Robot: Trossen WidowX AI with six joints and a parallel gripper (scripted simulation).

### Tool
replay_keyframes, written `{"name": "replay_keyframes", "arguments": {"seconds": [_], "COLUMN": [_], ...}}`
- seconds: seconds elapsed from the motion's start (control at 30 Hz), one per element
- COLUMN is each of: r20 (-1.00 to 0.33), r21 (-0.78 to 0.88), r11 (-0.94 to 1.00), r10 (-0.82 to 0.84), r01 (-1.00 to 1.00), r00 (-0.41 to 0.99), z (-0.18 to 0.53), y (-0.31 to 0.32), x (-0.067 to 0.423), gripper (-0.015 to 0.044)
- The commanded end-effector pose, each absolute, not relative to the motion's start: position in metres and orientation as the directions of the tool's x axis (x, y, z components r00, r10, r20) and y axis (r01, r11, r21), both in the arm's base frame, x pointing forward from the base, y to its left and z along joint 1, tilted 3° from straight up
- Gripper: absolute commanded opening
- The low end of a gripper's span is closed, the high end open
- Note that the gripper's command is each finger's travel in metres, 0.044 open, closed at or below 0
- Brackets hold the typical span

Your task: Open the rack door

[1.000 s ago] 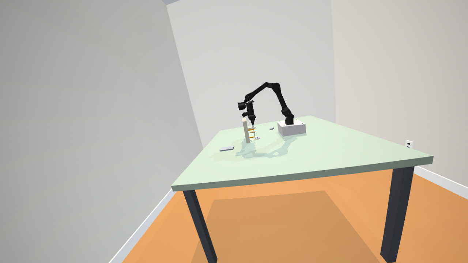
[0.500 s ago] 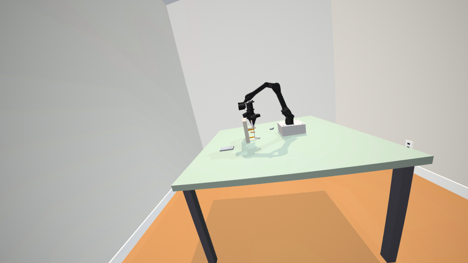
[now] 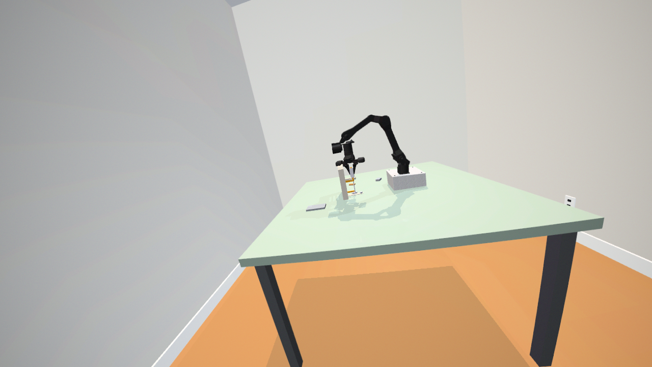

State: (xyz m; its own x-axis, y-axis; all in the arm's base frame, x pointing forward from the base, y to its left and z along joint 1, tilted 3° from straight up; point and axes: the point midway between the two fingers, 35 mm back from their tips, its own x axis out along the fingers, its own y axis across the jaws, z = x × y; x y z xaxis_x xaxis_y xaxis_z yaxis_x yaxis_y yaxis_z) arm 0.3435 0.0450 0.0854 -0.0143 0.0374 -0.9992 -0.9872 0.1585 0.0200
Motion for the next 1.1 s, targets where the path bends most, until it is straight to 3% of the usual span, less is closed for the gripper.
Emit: {"name": "replay_keyframes", "arguments": {"seconds": [0.0, 0.27, 0.53, 0.87, 1.07], "r20": [-0.999, -0.999, -0.999, -0.999, -0.999], "r21": [0.016, 0.001, 0.0, 0.0, 0.007], "r11": [-0.026, -0.4, -0.429, -0.429, -0.268], "r10": [0.035, 0.035, 0.035, 0.035, 0.035], "r01": [-1.0, -0.917, -0.903, -0.903, -0.963], "r00": [-0.017, -0.017, -0.017, -0.017, -0.017], "z": [0.084, 0.084, 0.084, 0.084, 0.084], "y": [0.0448, 0.0449, 0.0449, 0.0449, 0.0449], "x": [0.3436, 0.3436, 0.3436, 0.3436, 0.3436], "gripper": [0.0017, 0.0017, 0.0017, 0.028, 0.029]}}
